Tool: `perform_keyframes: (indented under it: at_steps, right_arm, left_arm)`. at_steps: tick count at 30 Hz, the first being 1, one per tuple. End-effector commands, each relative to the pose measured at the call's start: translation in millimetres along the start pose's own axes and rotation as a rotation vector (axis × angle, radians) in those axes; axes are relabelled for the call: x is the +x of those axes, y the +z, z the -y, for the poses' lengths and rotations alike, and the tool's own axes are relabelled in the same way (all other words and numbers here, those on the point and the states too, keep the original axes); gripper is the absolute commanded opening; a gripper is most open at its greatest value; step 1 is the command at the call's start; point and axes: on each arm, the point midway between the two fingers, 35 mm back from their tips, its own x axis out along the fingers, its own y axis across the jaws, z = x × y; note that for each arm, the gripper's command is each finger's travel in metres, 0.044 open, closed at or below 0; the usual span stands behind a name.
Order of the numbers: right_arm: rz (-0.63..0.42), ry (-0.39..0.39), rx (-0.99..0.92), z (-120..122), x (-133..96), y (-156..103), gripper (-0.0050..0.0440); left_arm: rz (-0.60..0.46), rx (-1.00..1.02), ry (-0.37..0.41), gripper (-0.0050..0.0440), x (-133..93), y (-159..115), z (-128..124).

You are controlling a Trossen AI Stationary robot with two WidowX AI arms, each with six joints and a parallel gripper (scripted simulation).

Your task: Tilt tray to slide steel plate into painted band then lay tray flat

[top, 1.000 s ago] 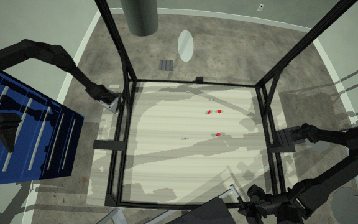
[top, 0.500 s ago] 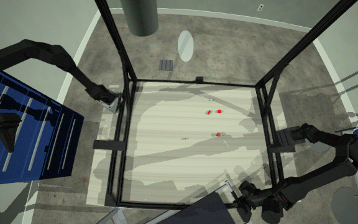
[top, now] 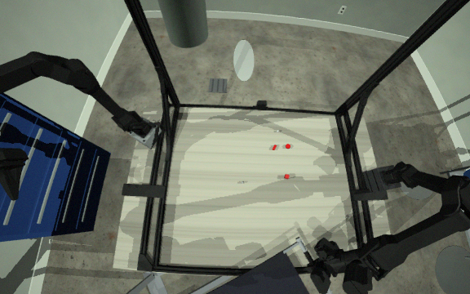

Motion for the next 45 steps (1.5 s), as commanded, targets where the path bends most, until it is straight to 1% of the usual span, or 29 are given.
perform_keyframes:
  at_steps: [1, 7, 45]
  right_arm:
    - [0.000, 0.000, -0.002, 0, 0, 0, 0.0440]
    - [0.000, 0.000, -0.002, 0, 0, 0, 0.0440]
    - [0.000, 0.000, -0.002, 0, 0, 0, 0.0440]
  left_arm:
    - [-0.004, 0.002, 0.047, 0.0000, -22, -1, -24]
    - [-0.004, 0.002, 0.062, 0.0000, -28, -1, -29]
    - [-0.004, 0.002, 0.105, 0.0000, -46, 0, -47]
